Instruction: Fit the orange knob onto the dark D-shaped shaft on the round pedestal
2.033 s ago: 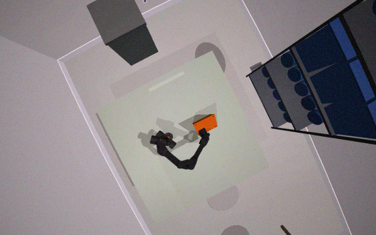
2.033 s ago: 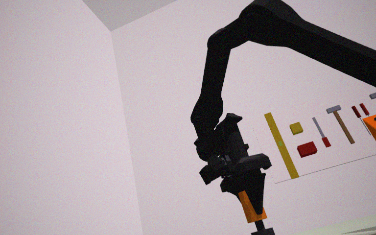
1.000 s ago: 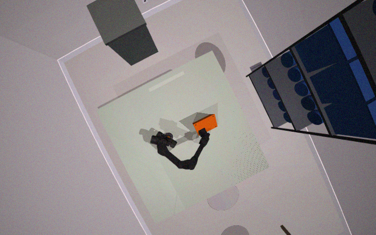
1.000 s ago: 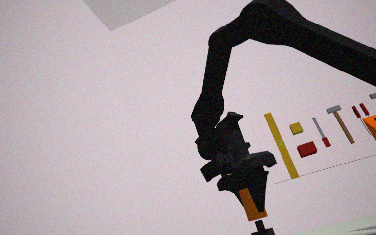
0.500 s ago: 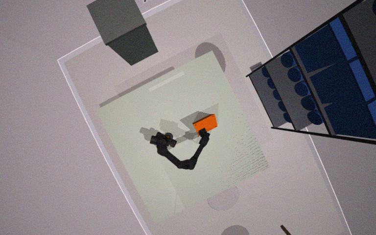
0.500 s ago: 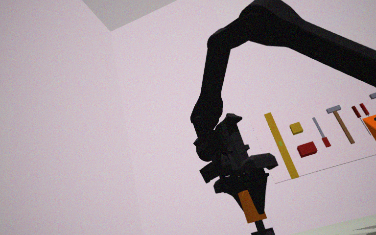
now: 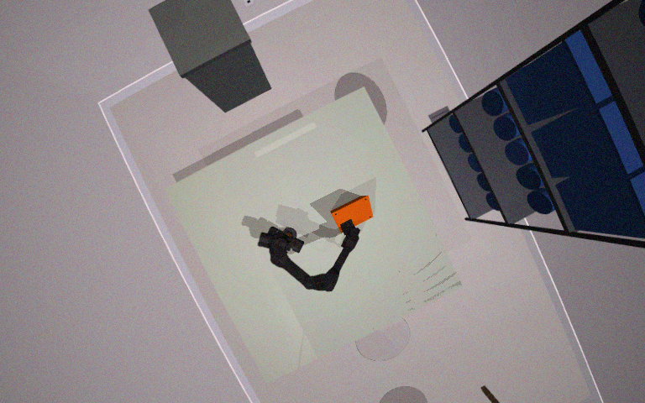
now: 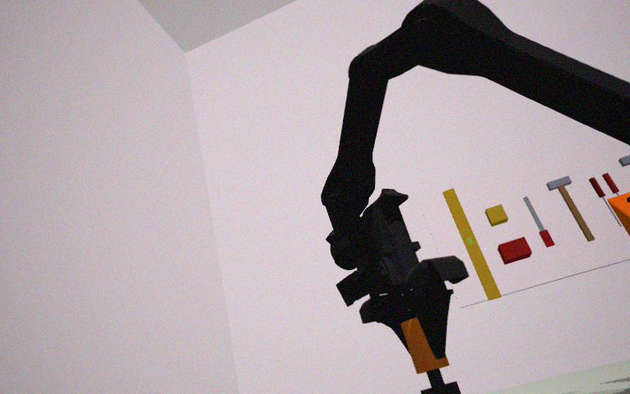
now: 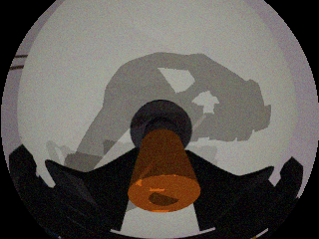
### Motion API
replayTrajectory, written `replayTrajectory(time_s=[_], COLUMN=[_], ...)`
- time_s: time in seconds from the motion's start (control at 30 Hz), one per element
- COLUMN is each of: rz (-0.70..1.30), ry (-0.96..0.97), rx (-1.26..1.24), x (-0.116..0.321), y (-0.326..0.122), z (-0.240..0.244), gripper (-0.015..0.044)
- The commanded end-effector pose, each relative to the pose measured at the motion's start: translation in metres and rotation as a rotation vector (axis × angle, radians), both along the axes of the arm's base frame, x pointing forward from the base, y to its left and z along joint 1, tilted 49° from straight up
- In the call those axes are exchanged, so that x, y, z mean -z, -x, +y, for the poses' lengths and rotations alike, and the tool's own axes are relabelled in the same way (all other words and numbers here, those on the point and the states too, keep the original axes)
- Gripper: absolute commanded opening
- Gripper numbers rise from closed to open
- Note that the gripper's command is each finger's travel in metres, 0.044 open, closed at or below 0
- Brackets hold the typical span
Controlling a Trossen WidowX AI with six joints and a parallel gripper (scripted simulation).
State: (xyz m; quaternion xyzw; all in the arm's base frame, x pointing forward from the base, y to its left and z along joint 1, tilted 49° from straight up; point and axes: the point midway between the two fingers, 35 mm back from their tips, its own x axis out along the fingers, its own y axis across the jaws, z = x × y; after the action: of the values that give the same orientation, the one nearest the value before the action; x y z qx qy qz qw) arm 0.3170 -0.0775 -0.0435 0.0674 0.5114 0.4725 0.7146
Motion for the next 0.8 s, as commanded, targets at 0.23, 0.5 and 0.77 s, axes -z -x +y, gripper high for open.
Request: replayTrajectory(time_s=[0.23, 0.5, 0.77], rz=[-0.022, -0.159, -0.159], ry=[0.0, 0.005, 0.005], rx=[-0.022, -0.144, -0.144], x=[-0.0028, -0.0005, 0.0006], y=[0.0002, -0.0033, -0.0032], z=[-0.0038, -0.0027, -0.0007], gripper=[0.0, 0.0, 0.0])
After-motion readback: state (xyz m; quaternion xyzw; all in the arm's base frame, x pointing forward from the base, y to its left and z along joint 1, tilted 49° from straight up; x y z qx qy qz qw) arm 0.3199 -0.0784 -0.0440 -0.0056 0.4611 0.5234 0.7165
